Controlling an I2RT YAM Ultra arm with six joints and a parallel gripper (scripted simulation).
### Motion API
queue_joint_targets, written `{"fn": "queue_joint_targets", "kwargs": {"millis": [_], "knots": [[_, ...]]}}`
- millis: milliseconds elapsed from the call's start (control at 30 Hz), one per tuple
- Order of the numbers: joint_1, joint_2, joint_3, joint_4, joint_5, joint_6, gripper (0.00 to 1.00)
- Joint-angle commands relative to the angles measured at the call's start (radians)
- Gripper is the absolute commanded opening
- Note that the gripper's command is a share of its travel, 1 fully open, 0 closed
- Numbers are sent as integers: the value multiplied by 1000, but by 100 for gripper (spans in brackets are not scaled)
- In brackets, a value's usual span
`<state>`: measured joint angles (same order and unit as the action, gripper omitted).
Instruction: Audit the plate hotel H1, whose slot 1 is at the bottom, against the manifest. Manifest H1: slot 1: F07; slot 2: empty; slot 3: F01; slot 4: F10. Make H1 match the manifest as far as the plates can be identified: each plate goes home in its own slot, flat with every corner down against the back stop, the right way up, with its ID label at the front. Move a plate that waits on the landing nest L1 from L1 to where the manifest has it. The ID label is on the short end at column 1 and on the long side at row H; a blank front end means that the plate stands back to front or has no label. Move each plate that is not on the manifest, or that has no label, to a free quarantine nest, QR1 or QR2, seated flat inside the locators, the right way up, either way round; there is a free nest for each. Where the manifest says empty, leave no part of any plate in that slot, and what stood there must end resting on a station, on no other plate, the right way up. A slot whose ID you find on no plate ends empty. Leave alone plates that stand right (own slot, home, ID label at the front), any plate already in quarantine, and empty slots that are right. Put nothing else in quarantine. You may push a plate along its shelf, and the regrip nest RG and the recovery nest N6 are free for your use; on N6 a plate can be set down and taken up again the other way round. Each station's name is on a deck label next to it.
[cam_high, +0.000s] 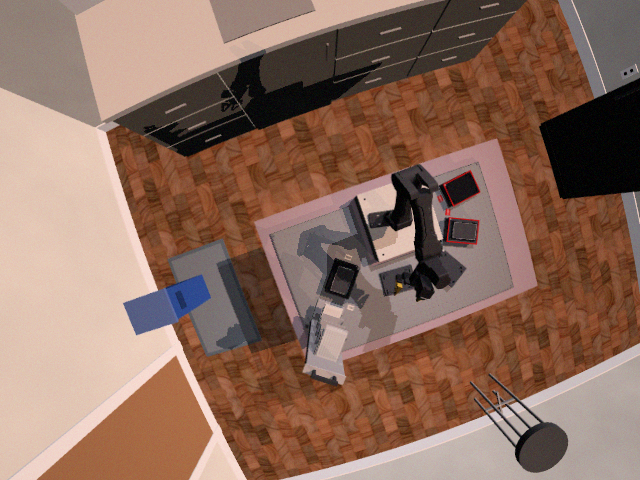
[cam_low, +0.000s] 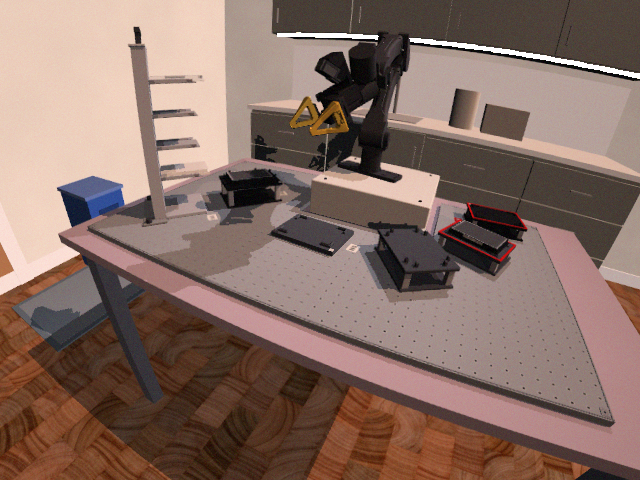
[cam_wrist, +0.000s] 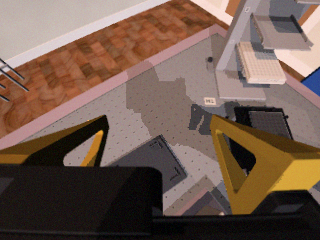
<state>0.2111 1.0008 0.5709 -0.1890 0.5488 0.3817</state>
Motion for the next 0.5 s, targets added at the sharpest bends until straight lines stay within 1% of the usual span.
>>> {"fn": "queue_joint_targets", "kwargs": {"millis": [0, 300, 367, 467], "knots": [[50, 1, 13, -49, 74, 64, 100], [213, 36, 49, -137, 198, 201, 100], [213, 36, 49, -137, 198, 201, 100], [265, 54, 64, -170, 235, 251, 100]]}}
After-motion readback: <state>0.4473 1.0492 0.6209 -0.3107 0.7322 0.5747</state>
